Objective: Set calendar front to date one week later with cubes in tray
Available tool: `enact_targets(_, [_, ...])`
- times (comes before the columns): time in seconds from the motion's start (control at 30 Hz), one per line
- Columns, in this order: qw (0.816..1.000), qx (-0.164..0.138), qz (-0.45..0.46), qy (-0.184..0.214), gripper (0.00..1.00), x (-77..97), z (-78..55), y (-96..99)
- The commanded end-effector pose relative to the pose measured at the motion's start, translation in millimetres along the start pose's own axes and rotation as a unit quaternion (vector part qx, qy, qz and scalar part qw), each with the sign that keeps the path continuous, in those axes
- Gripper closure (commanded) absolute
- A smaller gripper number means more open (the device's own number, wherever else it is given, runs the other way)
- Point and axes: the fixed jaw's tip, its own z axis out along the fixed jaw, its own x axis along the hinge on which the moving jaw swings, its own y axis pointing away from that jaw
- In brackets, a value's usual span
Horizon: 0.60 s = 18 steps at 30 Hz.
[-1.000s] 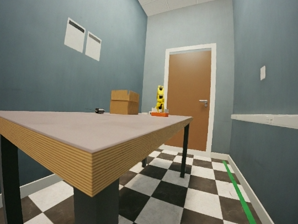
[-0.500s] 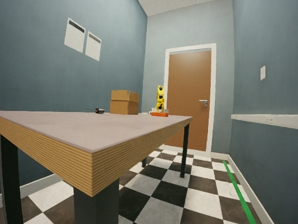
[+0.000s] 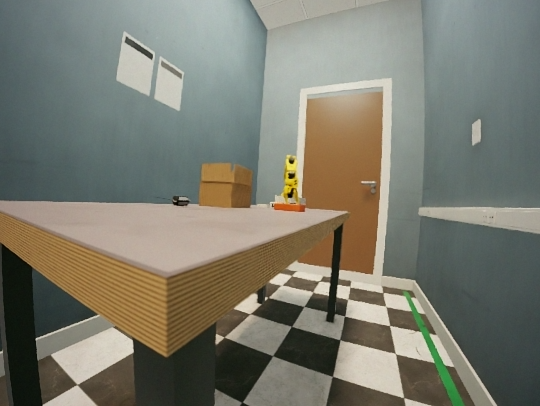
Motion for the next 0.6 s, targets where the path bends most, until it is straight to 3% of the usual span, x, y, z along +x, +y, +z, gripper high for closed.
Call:
enact_targets(0.0, [1.0, 0.001, -0.002, -0.01, 0.66, -4.3, 4.8, 1.0])
enact_targets(0.57, [1.0, 0.001, -0.002, -0.01, 0.64, -3.4, -0.3, 1.1])
